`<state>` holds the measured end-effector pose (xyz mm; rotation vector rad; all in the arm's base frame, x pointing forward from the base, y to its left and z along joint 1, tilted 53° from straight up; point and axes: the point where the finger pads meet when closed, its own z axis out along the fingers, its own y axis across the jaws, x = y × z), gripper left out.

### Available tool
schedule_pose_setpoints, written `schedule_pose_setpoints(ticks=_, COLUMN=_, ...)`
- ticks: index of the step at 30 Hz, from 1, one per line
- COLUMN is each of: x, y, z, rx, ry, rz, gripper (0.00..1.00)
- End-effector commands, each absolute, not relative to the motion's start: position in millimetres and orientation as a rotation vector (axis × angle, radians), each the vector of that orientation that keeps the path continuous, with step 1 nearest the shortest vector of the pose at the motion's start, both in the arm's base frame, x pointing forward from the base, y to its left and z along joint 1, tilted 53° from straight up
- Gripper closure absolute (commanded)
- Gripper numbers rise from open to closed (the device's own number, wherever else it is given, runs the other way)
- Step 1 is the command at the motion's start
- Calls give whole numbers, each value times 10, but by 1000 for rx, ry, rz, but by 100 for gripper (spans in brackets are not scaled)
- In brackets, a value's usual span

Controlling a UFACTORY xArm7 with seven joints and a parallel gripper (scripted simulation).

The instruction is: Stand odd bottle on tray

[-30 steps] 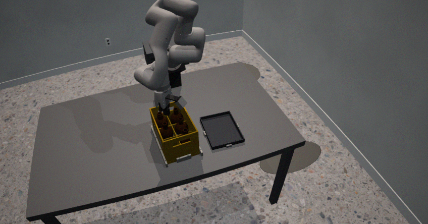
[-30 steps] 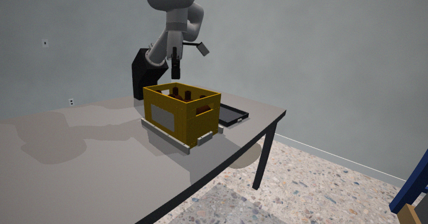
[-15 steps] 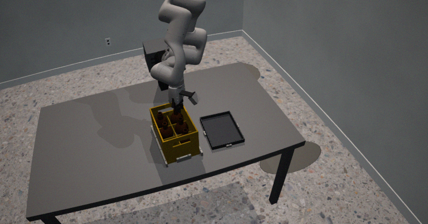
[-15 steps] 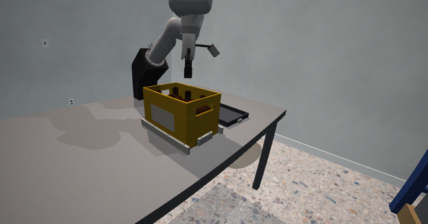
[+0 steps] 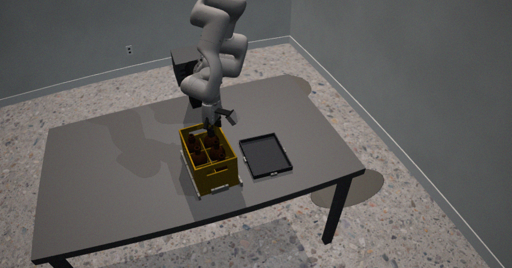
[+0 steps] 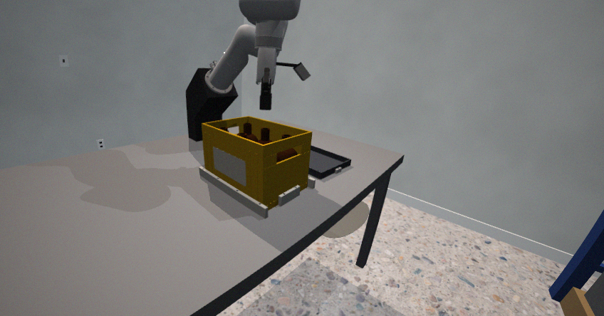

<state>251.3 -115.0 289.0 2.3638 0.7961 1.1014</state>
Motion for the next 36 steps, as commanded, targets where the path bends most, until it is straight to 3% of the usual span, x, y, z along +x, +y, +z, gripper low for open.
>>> schedule_pose_setpoints(ticks=1, x=2513, y=-1154, z=2899, rx=2362, ry=795, rz=1103, gripper=35)
schedule_pose_setpoints(ticks=36, x=2572, y=-1163, z=2855, rx=2362, ry=795, rz=1103, gripper=35)
